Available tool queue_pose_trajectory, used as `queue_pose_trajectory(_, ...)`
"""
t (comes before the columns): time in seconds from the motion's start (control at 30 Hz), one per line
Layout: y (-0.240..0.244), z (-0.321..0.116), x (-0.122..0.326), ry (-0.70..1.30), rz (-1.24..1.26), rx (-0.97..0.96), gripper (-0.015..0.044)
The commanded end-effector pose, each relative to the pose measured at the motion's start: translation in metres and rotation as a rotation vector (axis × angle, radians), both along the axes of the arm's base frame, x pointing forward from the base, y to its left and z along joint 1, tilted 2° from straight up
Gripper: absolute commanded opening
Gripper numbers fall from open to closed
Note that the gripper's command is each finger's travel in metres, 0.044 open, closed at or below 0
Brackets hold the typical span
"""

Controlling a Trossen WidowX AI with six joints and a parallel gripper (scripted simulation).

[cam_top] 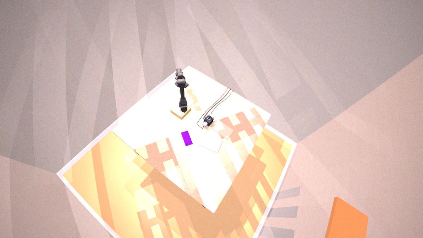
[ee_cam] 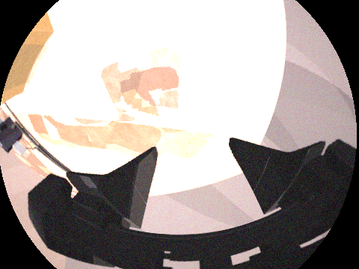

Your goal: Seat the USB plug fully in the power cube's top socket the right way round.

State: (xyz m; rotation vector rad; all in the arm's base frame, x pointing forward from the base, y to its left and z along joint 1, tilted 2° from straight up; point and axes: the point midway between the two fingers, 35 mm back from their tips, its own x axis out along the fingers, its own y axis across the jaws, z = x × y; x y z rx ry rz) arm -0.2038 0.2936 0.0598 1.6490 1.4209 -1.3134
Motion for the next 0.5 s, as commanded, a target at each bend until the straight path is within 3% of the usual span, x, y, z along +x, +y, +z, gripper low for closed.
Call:
queue_pose_trajectory(0.0, 0.001, 0.0, 0.002, 0.003, -0.01, -0.003, 0.0426)
queue_pose_trajectory(0.47, 0.044, 0.013, 0.193, 0.175, -0.848, -0.077, 0.044)
